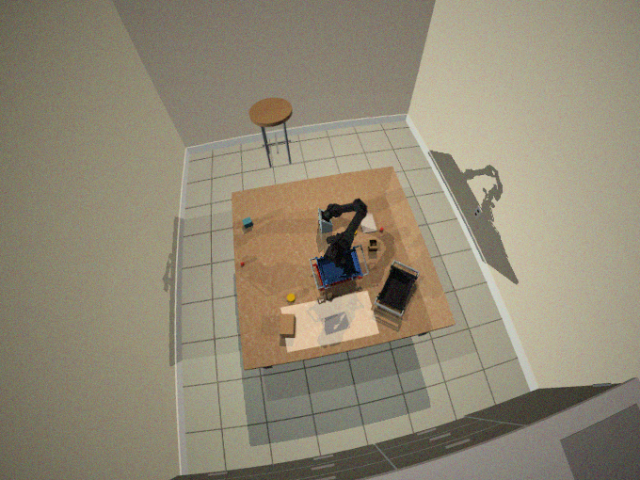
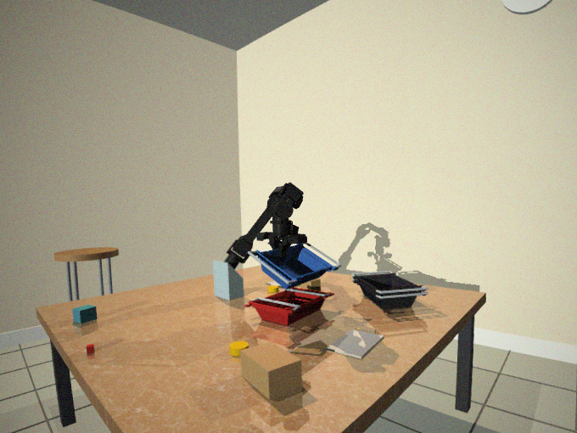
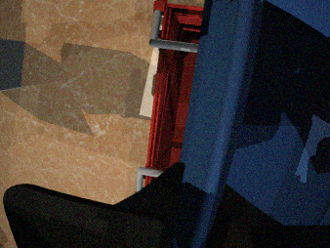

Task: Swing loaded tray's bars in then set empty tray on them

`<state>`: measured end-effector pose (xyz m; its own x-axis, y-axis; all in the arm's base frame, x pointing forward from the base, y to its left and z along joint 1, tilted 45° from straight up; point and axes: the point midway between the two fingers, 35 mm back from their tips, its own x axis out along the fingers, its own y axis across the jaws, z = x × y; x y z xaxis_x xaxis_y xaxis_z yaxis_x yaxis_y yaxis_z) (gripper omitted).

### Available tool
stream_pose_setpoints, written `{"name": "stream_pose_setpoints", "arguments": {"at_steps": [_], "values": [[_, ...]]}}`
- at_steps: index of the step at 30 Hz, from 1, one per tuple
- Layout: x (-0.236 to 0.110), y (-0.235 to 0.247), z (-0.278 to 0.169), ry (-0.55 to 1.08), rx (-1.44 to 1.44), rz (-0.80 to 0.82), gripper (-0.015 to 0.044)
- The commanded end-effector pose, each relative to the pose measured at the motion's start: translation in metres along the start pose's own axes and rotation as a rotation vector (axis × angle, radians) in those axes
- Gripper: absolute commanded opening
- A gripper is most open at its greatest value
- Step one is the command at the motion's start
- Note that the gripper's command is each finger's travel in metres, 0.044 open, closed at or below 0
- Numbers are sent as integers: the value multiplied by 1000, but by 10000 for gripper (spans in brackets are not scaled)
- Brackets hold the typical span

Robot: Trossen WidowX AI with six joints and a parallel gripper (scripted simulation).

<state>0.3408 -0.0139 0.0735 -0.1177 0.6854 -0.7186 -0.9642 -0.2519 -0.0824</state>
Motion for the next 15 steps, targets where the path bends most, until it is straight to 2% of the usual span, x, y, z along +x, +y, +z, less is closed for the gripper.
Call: {"name": "stream_pose_setpoints", "arguments": {"at_steps": [1, 15], "values": [[-1, -1, 0, 0, -4, -18, 0], [22, -2, -1, 1, -4, -18, 0]]}}
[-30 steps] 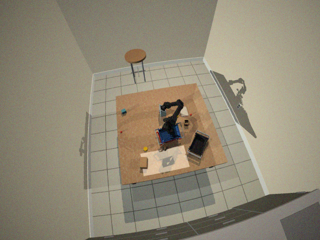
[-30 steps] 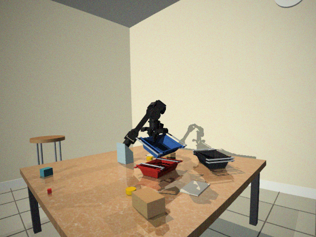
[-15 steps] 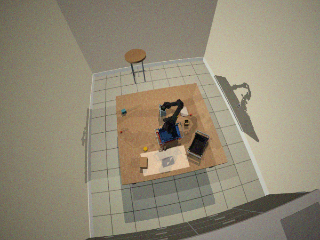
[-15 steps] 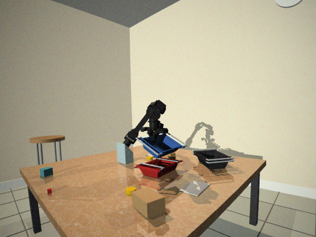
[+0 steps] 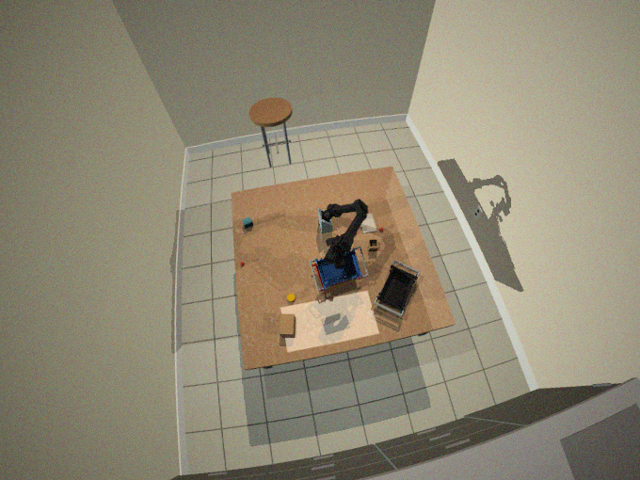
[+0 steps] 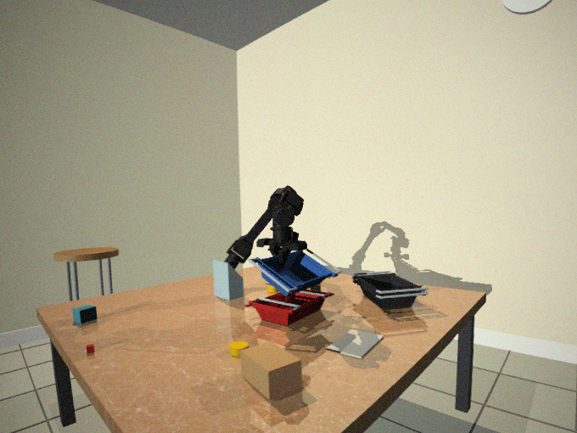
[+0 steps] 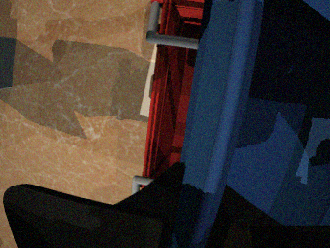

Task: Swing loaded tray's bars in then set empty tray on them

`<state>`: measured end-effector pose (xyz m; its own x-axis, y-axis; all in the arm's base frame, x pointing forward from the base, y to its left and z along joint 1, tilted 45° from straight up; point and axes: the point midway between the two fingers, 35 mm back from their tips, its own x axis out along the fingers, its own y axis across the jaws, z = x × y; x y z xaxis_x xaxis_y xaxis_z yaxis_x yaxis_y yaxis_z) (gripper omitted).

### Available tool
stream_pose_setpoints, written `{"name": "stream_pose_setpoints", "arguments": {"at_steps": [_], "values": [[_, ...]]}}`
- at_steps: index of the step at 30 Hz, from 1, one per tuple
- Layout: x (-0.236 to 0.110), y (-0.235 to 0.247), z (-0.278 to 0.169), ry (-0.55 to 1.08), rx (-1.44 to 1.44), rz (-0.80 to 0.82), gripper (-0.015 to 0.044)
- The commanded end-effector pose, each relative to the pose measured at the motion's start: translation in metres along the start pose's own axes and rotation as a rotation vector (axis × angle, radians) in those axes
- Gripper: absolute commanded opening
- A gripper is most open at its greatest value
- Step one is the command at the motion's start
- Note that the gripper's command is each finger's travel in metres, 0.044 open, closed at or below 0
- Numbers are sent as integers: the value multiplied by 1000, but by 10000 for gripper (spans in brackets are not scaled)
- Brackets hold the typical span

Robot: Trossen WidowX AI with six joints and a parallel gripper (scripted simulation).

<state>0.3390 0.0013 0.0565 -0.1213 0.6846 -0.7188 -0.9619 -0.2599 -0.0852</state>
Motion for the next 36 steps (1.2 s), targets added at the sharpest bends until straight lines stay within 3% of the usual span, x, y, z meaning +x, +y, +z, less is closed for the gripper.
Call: {"name": "stream_pose_setpoints", "arguments": {"at_steps": [1, 36], "values": [[1, -2, 0, 1, 4, -22, 0], [40, 11, 0, -2, 3, -22, 0]]}}
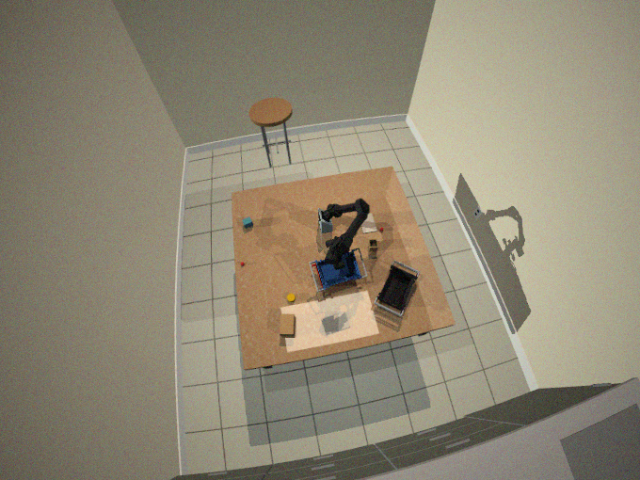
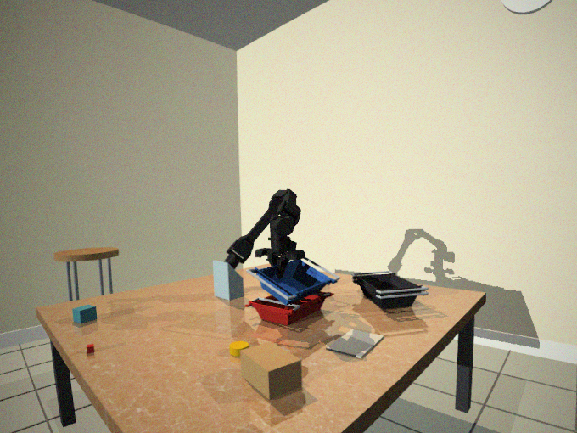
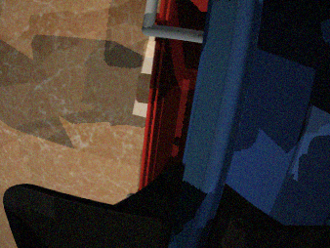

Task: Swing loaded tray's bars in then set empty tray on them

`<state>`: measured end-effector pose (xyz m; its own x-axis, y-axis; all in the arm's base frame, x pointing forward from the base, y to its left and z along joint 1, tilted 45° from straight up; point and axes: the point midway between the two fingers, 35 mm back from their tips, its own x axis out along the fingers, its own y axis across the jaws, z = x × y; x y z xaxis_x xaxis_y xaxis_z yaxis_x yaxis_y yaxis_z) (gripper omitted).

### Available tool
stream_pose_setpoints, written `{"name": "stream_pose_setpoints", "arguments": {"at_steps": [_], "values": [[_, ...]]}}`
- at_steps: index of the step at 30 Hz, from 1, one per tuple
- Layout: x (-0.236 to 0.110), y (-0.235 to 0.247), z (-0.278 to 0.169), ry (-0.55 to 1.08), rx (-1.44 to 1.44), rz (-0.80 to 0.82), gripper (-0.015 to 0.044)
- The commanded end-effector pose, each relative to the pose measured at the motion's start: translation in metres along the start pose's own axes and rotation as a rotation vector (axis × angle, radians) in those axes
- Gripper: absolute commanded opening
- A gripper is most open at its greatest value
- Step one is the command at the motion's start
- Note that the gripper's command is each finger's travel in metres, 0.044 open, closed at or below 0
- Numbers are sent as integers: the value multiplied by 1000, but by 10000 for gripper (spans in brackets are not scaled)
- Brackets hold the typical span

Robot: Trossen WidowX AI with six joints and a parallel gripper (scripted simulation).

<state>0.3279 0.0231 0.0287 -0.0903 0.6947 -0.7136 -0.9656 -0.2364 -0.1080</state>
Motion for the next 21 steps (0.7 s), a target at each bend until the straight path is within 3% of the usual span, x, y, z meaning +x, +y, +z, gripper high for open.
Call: {"name": "stream_pose_setpoints", "arguments": {"at_steps": [1, 21], "values": [[4, 4, 1, 1, 2, 11, 0], [16, 12, 1, 0, 2, 11, 0]]}}
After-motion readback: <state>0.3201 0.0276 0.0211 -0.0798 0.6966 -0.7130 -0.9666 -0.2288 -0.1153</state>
